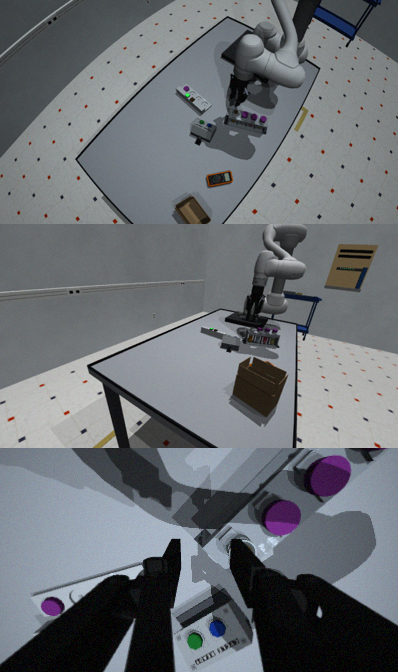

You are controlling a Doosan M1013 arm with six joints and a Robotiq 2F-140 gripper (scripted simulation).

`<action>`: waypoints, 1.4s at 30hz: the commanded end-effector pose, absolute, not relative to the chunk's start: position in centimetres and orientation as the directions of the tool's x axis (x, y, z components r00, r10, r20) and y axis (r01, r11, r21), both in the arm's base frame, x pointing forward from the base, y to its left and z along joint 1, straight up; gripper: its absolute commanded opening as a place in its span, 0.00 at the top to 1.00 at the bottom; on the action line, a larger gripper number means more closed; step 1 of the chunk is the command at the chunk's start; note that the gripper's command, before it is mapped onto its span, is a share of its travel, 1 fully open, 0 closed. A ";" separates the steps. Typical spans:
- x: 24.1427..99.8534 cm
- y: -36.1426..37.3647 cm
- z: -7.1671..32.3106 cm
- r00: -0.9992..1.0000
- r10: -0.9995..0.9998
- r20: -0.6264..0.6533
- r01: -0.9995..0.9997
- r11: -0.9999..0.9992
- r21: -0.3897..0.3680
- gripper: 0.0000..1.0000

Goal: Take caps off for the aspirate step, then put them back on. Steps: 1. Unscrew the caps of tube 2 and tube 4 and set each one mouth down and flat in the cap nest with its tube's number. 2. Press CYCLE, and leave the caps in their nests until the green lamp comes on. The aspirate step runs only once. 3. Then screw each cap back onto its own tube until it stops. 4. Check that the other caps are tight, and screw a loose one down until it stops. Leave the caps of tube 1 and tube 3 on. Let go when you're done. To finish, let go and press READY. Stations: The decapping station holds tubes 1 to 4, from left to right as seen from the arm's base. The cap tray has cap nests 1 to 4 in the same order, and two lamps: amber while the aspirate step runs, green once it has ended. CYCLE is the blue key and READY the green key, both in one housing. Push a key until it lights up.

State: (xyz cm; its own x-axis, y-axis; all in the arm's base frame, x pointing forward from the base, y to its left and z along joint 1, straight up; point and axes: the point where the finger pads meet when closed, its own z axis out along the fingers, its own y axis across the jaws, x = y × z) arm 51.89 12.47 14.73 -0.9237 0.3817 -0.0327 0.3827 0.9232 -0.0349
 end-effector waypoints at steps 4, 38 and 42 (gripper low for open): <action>52.4 8.9 14.8 -0.996 0.084 -0.002 0.084 0.996 -0.002 0.64; 55.3 -14.3 14.9 -0.996 0.084 -0.002 0.084 0.996 -0.003 0.64; 55.7 -17.6 14.9 -0.996 0.084 -0.002 0.084 0.996 -0.003 0.64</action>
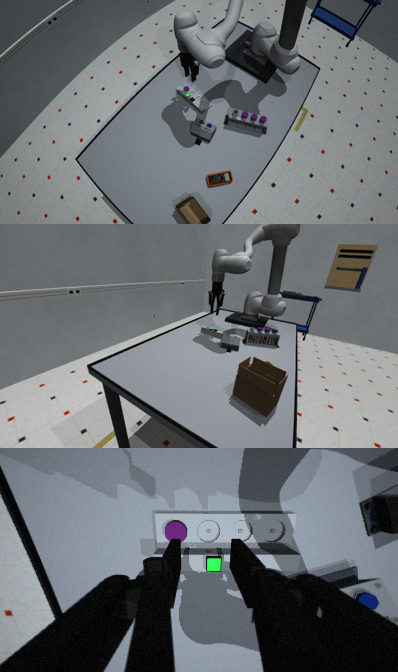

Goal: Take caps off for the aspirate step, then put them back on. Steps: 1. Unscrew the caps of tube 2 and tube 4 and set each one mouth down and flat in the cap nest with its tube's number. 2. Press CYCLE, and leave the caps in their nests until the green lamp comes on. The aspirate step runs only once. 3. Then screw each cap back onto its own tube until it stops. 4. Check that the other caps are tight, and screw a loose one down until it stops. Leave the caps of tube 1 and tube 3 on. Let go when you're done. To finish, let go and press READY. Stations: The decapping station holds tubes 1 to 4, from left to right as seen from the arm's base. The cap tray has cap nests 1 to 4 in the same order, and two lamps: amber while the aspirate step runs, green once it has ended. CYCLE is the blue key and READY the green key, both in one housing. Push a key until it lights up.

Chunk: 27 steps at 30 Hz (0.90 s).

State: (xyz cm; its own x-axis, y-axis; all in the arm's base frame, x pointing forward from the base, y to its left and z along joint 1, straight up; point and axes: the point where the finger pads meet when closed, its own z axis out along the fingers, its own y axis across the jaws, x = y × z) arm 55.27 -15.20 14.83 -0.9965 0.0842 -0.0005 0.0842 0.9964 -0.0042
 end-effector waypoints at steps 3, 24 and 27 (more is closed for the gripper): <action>55.9 -19.4 14.9 -0.996 0.084 -0.002 0.084 0.996 -0.003 0.64; 55.9 -19.4 8.9 -0.996 0.084 -0.002 0.084 0.996 -0.003 0.64; 55.9 -19.4 7.4 -0.996 0.084 -0.002 0.084 0.996 -0.003 0.64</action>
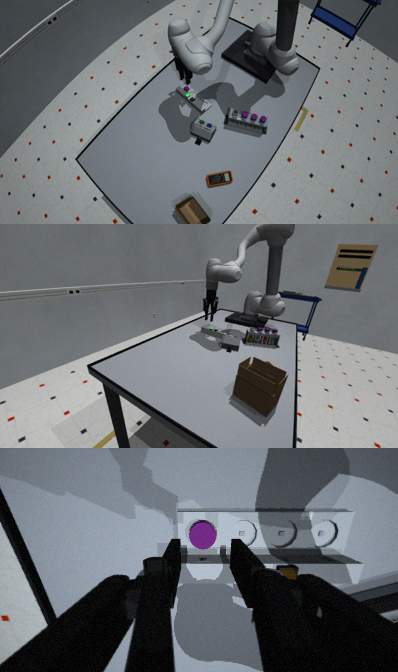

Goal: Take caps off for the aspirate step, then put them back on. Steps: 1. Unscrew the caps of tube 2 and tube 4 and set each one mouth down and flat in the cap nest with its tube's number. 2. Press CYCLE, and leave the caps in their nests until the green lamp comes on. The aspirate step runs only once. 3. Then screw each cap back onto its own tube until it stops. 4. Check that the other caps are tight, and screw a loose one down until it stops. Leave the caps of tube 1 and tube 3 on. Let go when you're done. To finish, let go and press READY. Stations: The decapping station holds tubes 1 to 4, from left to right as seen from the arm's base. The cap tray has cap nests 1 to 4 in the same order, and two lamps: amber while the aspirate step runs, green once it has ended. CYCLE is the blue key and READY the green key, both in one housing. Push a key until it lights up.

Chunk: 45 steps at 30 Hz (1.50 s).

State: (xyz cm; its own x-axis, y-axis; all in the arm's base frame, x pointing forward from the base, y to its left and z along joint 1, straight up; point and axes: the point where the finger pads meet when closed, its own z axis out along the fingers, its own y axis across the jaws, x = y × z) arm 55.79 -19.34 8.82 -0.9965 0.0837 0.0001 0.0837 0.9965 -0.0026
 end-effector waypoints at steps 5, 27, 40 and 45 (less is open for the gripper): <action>55.9 -19.4 5.9 -0.996 0.084 -0.002 0.084 0.996 -0.003 0.64; 55.9 -19.4 1.7 -0.996 0.084 -0.002 0.084 0.996 -0.003 0.64; 55.9 -19.4 1.1 -0.996 0.084 -0.002 0.084 0.996 -0.003 0.64; 55.9 -19.4 0.9 -0.996 0.084 -0.002 0.084 0.996 -0.003 0.64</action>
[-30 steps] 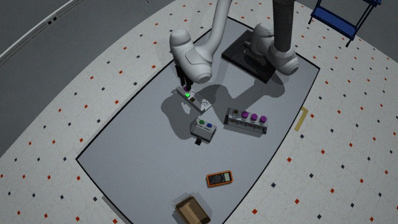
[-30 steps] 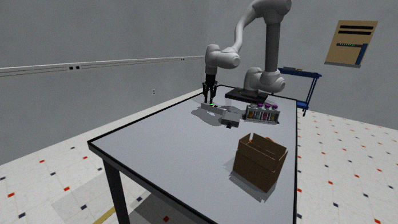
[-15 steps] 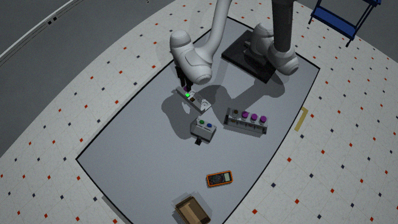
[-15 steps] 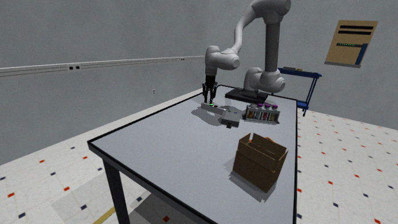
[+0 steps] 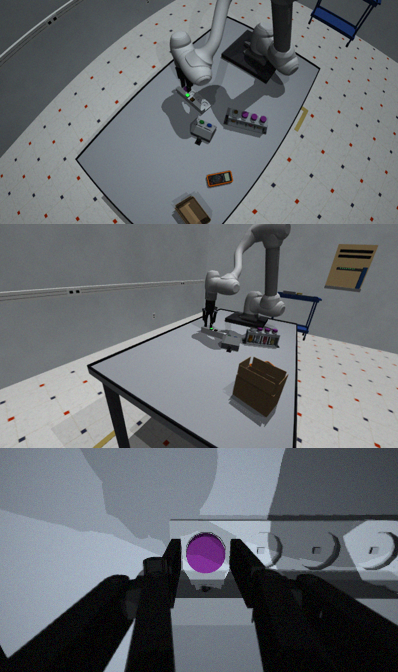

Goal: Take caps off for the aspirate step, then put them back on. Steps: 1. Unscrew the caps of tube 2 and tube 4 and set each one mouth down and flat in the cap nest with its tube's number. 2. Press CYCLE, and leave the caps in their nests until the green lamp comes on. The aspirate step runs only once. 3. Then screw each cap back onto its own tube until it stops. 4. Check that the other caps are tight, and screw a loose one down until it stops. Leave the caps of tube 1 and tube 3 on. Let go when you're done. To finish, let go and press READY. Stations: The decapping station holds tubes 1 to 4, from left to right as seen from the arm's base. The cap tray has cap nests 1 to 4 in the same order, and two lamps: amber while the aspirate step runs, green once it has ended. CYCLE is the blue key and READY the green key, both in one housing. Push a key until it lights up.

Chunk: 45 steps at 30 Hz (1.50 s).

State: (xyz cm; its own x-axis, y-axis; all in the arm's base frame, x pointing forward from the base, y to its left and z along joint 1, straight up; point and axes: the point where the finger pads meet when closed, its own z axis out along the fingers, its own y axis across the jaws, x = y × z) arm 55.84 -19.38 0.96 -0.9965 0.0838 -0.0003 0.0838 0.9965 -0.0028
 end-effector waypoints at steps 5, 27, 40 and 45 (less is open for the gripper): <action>55.9 -19.4 0.9 -0.996 0.084 -0.002 0.084 0.996 -0.003 0.70; 55.9 -19.4 4.4 -0.996 0.084 -0.002 0.084 0.996 -0.003 0.70; 55.9 -19.4 10.9 -0.996 0.084 -0.002 0.084 0.996 -0.003 0.70; 55.9 -19.3 12.4 -0.996 0.084 -0.002 0.084 0.996 -0.003 0.70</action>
